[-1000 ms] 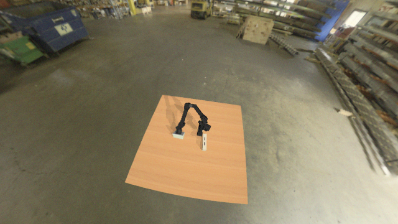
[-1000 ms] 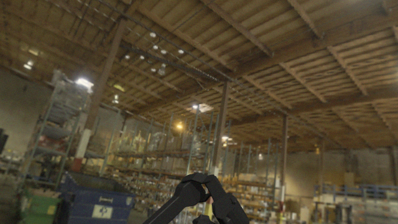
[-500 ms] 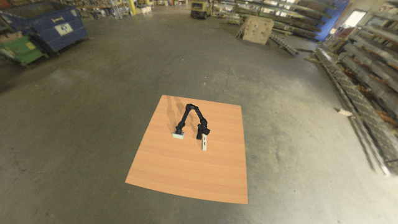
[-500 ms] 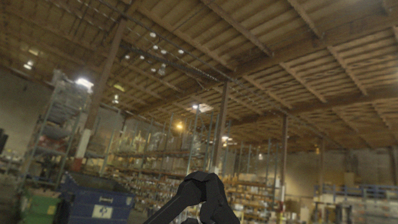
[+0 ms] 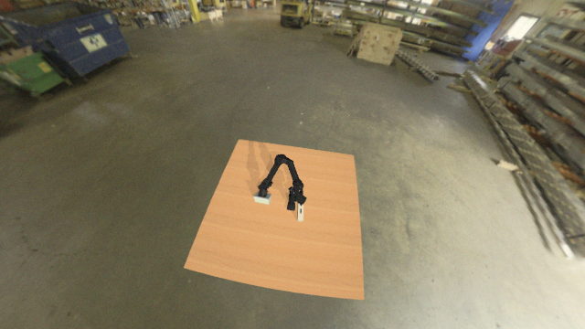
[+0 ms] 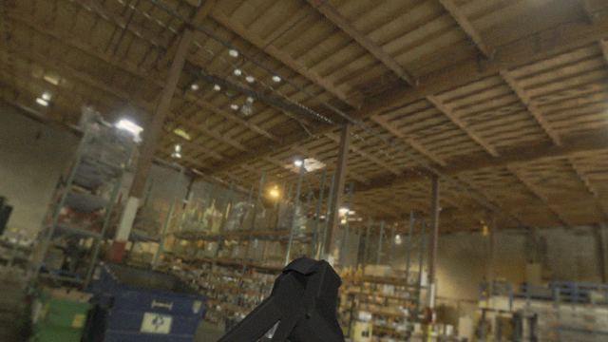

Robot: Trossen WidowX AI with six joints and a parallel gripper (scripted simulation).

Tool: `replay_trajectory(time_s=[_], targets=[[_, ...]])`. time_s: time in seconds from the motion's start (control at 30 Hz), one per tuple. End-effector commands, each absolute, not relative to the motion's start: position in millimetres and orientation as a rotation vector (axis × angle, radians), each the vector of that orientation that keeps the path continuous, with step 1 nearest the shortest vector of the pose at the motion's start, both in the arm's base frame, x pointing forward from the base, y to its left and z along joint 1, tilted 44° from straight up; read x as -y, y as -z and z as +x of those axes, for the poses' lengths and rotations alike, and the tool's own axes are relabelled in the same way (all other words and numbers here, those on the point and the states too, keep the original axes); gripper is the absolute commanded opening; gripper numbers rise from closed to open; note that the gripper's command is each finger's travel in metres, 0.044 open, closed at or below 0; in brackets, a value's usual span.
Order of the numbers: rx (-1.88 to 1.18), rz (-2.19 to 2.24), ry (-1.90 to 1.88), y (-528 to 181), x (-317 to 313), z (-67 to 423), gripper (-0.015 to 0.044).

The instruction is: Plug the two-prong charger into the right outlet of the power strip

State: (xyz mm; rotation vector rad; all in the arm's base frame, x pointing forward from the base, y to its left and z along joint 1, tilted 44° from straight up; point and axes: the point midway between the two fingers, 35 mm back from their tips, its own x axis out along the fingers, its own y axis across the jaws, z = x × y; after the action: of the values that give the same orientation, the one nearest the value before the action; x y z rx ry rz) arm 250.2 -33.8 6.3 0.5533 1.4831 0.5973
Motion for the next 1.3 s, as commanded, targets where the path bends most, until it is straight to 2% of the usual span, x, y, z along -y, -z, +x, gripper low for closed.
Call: replay_trajectory(time_s=[0.0, 0.77, 1.27], targets=[[-1.481, 0.546, -0.601, 4, 41, 246, 0.0000], [-1.464, 0.517, -0.646, 56, 68, 220, 0.0000], [-1.461, 0.515, -0.649, 56, 70, 236, 0.0000]])
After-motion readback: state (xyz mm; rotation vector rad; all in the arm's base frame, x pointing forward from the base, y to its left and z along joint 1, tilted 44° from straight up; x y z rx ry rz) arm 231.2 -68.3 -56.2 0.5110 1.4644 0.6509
